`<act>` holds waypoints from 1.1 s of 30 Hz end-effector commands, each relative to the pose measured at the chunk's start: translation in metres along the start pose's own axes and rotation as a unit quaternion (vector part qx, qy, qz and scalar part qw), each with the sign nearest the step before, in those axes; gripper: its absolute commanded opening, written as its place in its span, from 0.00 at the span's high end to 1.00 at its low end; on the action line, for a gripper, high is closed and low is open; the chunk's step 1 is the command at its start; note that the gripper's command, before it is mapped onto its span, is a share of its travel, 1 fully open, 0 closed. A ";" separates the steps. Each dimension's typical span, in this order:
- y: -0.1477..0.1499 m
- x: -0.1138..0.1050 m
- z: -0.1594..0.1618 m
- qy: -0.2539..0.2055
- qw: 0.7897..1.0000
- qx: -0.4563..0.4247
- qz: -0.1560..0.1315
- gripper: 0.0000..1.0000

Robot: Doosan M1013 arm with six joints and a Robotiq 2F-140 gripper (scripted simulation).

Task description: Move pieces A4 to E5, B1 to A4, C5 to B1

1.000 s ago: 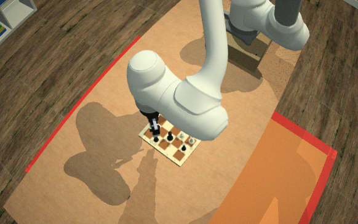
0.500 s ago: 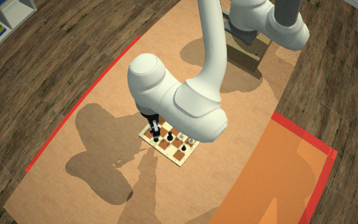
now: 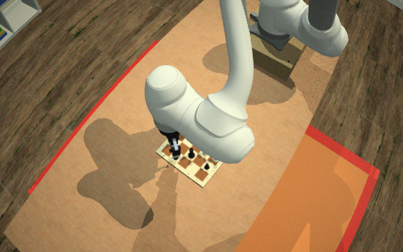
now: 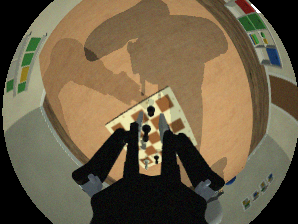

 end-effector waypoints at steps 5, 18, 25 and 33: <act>0.000 0.007 0.000 0.000 1.000 0.000 0.000 0.78; 0.000 0.016 0.000 0.000 1.000 0.000 0.000 0.78; 0.000 0.017 0.000 0.000 1.000 0.000 0.000 0.78; 0.000 0.017 0.000 0.000 1.000 0.000 0.000 0.78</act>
Point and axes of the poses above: the point where the finger pads meet when closed, its own x axis out along the fingers, its own y axis across the jaws, z = x × y, the point moved 7 cm from there along -x, back along the fingers, and after that the axes turned 1 degree about x, right-handed, at the moved point
